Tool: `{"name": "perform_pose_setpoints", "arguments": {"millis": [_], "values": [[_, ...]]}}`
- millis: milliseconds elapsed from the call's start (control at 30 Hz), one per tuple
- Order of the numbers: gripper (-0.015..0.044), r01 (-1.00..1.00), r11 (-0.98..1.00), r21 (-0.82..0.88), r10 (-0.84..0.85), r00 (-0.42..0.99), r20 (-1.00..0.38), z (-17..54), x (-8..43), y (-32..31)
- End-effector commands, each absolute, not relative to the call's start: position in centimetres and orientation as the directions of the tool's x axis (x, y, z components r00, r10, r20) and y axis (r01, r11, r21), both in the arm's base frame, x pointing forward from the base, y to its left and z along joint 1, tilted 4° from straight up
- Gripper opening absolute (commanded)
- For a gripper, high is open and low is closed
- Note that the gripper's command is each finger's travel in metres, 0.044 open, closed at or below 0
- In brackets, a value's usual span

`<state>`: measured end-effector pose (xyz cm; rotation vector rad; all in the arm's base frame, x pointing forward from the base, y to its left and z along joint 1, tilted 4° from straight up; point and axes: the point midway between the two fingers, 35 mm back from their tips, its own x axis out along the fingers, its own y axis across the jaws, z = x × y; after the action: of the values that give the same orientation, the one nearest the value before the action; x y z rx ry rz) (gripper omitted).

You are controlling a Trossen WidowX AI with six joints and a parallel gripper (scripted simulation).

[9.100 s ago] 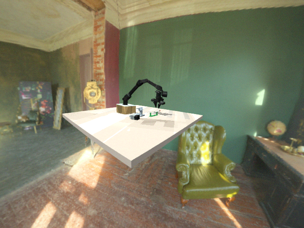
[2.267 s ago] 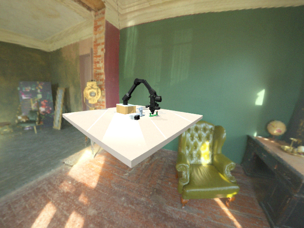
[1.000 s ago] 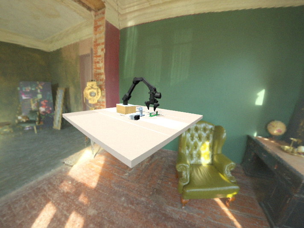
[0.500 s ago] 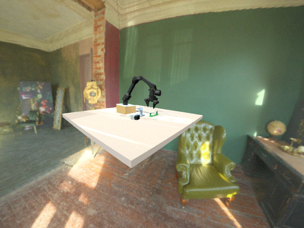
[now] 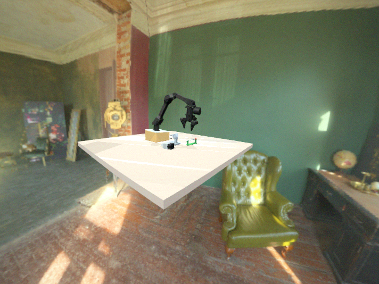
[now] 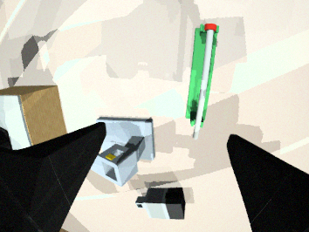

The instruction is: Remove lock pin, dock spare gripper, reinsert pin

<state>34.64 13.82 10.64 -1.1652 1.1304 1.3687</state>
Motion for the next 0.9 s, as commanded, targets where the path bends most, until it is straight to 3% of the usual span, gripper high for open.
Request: {"name": "perform_pose_setpoints", "arguments": {"millis": [0, 133, 233, 467, 567, 867], "values": [[0.044, -0.995, -0.097, 0.037, 0.109, -0.048, -0.993, 12.9, 34.6, 13.7], [0.044, -0.999, -0.006, 0.05, 0.086, -0.051, -0.995, 12.1, 35.4, 12.4], [0.044, -0.93, 0.359, 0.081, -0.013, -0.091, -0.996, 11.1, 37.7, 6.2], [0.044, -0.513, 0.858, -0.012, -0.151, -0.231, -0.961, 9.2, 38.9, -6.1], [0.044, -0.379, 0.924, -0.059, -0.174, -0.278, -0.945, 8.7, 38.5, -9.3], [0.044, -0.377, 0.925, -0.05, -0.171, -0.295, -0.94, 7.7, 38.7, -9.3]]}}
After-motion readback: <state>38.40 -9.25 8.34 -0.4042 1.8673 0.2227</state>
